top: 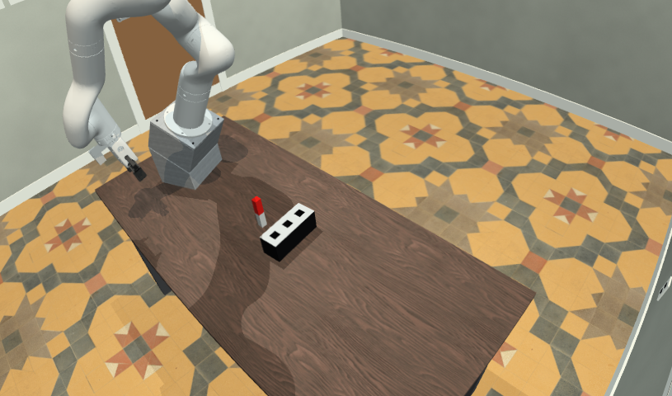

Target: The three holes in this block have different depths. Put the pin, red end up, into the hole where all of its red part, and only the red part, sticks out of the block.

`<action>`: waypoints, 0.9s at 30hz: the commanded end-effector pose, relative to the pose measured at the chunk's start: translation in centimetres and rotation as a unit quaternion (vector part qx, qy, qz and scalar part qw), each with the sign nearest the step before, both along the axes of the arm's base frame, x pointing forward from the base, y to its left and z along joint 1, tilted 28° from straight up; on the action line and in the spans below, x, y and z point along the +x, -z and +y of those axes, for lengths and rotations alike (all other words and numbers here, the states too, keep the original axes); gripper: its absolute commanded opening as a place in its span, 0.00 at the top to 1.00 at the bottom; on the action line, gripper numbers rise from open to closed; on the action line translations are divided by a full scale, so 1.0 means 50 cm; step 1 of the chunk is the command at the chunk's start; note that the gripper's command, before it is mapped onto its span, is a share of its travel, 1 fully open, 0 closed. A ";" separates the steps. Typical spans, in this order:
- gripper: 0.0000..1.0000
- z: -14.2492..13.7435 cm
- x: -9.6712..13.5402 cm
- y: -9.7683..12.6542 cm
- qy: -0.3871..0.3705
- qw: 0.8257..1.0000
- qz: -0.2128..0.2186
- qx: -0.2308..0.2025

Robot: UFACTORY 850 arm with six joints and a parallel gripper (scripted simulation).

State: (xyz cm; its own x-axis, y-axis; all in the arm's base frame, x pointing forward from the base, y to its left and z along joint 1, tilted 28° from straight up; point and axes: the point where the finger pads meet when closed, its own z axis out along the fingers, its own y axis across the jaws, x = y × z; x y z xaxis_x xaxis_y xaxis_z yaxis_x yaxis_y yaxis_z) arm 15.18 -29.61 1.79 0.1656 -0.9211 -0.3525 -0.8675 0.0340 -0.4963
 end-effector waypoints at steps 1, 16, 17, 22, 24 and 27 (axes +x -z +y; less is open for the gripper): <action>0.00 -0.009 0.119 -0.038 -0.136 0.990 0.015 -0.024; 0.00 -0.013 0.151 -0.047 -0.141 0.990 0.016 -0.025; 0.00 -0.013 0.151 -0.047 -0.141 0.990 0.016 -0.025; 0.00 0.014 0.301 -0.100 -0.274 0.959 0.035 -0.059; 0.00 0.016 0.316 -0.105 -0.274 0.959 0.035 -0.059; 0.00 0.016 0.316 -0.105 -0.274 0.959 0.035 -0.059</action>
